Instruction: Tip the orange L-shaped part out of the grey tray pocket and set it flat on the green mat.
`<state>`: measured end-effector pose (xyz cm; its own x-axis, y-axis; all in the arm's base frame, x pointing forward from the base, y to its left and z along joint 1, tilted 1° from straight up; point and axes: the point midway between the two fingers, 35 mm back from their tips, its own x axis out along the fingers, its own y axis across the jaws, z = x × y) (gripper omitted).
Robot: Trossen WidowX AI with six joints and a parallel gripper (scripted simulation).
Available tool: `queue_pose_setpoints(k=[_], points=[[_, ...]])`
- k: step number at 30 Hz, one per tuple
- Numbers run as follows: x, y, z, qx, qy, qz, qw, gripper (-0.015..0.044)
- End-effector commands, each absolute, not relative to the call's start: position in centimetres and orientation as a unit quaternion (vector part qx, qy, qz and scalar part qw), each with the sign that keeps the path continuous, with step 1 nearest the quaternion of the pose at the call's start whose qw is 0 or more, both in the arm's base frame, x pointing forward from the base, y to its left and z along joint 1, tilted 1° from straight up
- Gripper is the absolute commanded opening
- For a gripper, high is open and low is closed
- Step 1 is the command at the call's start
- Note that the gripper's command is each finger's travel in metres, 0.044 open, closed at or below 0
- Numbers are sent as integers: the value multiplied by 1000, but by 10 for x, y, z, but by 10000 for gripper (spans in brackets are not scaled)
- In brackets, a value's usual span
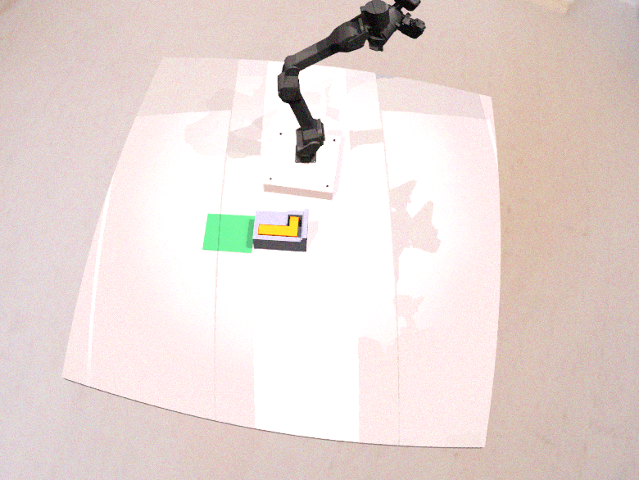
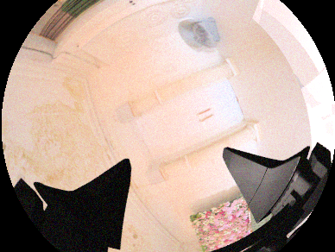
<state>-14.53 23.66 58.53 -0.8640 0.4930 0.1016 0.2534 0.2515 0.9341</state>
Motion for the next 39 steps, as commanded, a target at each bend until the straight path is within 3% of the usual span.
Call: queue_pose_setpoints(k=[1, 4, 8, 13, 19, 30, 39], points=[[-143, 240, 584, 242, 782, 564, 112, 374], [-126, 261, 571, 271, 765, 563, 154, 295], [-64, 312, 528, 335, 715, 544, 283, 190], [20, 342, 474, 371, 652, 502, 430, 180], [131, 334, 396, 363, 589, 404, 598, 180], [274, 205, 257, 220, 557, 172, 782, 180], [279, 40, 161, 54, 650, 7, 758, 180]])
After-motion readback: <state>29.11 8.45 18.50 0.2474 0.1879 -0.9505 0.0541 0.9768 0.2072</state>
